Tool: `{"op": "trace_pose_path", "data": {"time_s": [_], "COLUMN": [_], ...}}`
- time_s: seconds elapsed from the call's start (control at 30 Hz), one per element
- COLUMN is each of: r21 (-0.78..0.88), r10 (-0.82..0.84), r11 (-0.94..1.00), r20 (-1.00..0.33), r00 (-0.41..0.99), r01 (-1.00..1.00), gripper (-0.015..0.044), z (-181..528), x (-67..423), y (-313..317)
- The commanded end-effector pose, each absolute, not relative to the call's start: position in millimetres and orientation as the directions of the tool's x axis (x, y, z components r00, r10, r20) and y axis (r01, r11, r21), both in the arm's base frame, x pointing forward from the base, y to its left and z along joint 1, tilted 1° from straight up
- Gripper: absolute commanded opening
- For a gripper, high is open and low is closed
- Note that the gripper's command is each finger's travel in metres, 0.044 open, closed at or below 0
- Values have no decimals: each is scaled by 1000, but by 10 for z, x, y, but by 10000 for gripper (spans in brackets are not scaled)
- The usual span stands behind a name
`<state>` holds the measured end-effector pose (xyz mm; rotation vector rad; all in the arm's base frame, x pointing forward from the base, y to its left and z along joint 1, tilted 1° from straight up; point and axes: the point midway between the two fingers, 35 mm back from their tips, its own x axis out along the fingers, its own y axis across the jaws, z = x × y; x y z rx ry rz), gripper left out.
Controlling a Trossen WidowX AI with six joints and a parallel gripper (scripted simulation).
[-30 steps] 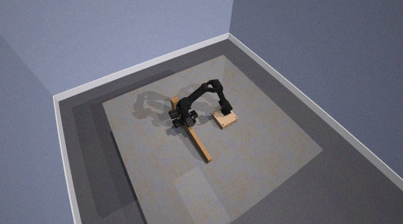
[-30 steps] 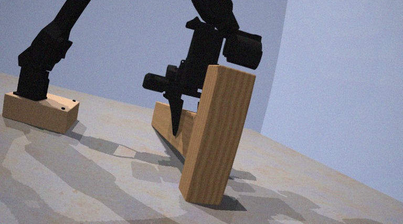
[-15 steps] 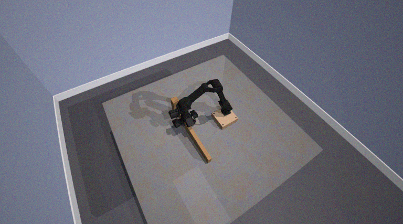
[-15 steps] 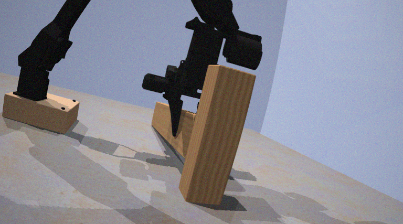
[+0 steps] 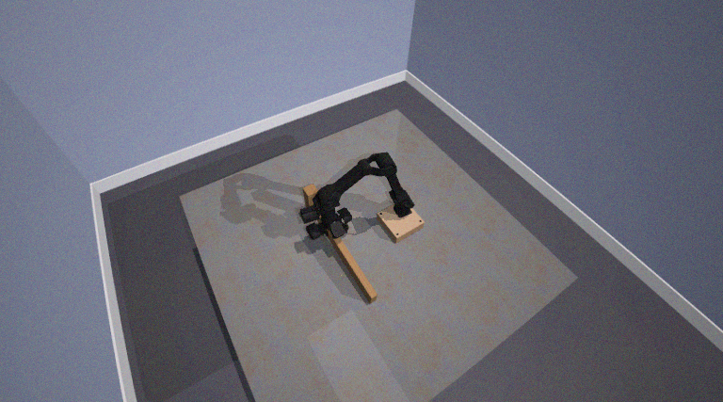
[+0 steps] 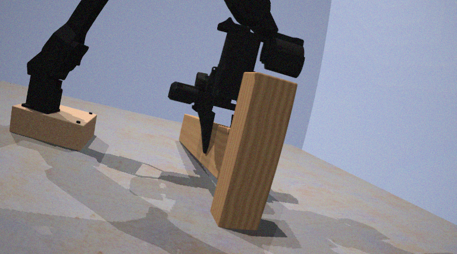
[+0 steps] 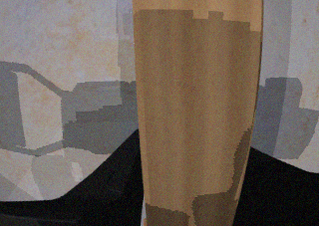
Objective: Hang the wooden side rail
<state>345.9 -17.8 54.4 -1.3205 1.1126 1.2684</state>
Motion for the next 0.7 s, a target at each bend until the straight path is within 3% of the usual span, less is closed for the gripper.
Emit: {"op": "trace_pose_path", "data": {"time_s": [0.0, 0.67], "r21": [-53, -53], "r10": [0, 0], "r11": [-130, -130], "r20": [-999, -999], "r00": [53, 53], "r01": [-990, -990], "gripper": [0, 0], "z": [584, 575], "x": [3480, 3491], "y": [-193, -215]}}
